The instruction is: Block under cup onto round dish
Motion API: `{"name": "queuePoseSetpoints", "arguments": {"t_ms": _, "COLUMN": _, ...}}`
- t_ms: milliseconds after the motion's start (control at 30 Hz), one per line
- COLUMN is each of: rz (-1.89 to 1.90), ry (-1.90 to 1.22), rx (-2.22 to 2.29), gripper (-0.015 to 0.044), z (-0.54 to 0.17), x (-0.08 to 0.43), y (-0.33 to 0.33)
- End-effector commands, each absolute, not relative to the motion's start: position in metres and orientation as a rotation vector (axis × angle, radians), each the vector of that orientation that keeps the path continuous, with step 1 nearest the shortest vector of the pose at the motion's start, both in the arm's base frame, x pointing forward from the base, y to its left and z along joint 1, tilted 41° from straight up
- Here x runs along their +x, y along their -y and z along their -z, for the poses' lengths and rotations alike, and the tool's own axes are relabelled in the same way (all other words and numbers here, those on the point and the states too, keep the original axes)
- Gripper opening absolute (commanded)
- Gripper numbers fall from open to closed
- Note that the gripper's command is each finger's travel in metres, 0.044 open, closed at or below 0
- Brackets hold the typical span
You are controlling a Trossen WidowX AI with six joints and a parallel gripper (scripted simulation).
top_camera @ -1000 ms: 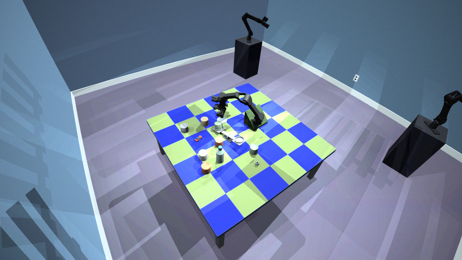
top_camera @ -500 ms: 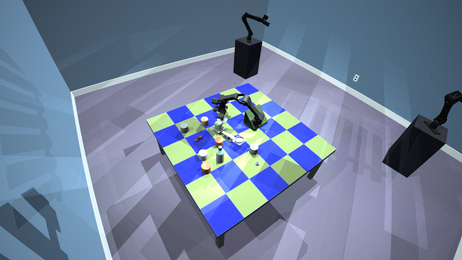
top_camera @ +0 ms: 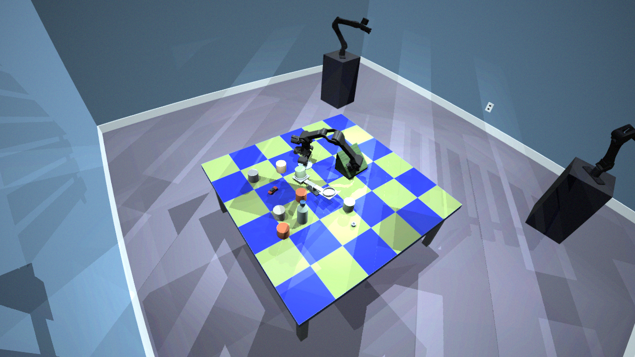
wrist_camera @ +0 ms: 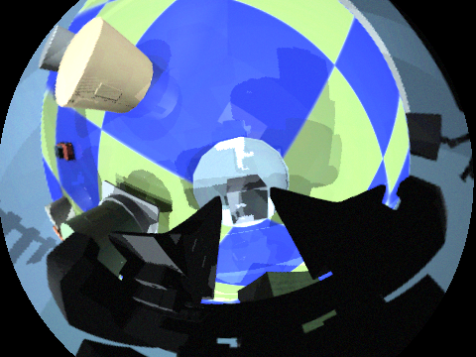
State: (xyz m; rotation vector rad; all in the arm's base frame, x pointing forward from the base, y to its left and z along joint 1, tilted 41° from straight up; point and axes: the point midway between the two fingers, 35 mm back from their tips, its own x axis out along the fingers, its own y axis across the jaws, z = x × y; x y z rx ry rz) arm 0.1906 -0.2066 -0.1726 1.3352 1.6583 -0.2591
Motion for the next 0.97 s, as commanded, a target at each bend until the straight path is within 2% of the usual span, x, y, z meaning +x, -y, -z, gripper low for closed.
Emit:
{"name": "queuePoseSetpoints", "arguments": {"t_ms": 0, "rz": 0.259, "ry": -1.658, "rx": 1.334, "gripper": 0.0341, "z": 0.173, "x": 0.191, "y": 0.207}}
{"name": "queuePoseSetpoints", "arguments": {"t_ms": 133, "rz": 0.261, "ry": -1.656, "rx": 1.335, "gripper": 0.044, "z": 0.163, "x": 0.191, "y": 0.216}}
{"name": "queuePoseSetpoints", "arguments": {"t_ms": 233, "rz": 0.266, "ry": -1.651, "rx": 1.338, "gripper": 0.044, "z": 0.131, "x": 0.189, "y": 0.242}}
{"name": "queuePoseSetpoints", "arguments": {"t_ms": 433, "rz": 0.267, "ry": -1.65, "rx": 1.338, "gripper": 0.044, "z": 0.127, "x": 0.188, "y": 0.246}}
{"name": "queuePoseSetpoints", "arguments": {"t_ms": 567, "rz": 0.272, "ry": -1.644, "rx": 1.342, "gripper": 0.044, "z": 0.097, "x": 0.185, "y": 0.269}}
{"name": "queuePoseSetpoints", "arguments": {"t_ms": 933, "rz": 0.273, "ry": -1.644, "rx": 1.342, "gripper": 0.044, "z": 0.095, "x": 0.184, "y": 0.27}}
